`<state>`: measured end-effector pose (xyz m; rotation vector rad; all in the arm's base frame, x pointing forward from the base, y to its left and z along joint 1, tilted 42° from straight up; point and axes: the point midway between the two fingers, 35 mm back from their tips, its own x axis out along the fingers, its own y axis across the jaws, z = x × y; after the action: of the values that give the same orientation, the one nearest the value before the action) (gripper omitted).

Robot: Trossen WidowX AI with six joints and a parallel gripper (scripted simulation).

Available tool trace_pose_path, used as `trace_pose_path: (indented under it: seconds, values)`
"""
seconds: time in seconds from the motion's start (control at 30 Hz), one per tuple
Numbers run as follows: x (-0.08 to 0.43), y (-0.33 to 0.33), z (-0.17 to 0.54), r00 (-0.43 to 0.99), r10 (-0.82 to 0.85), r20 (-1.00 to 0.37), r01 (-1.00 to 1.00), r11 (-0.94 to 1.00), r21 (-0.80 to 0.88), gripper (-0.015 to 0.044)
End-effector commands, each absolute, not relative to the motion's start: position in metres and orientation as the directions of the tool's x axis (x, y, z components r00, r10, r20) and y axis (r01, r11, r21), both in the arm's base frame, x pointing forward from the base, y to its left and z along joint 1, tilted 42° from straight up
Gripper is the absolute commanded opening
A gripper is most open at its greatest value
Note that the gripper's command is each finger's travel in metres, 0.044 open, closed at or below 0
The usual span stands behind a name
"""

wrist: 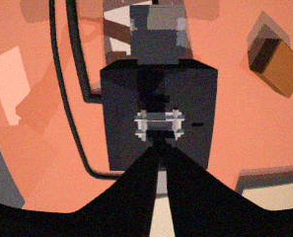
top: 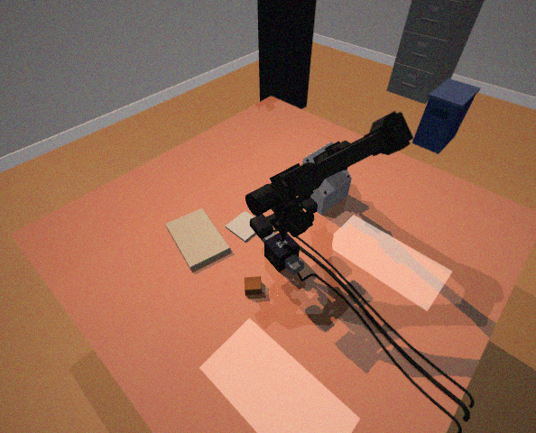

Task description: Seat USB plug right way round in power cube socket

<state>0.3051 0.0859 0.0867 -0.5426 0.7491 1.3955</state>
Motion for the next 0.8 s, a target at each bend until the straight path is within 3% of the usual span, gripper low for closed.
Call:
trace_pose_path:
  seconds: [0.0,0.77]
  values:
    - [0.3068,0.0834,0.0912,0.018,0.668,-0.744,-0.99,0.116,0.08,0.0]
    - [0.3066,0.0746,0.1008,0.018,0.668,-0.744,-0.99,0.116,0.08,0.0]
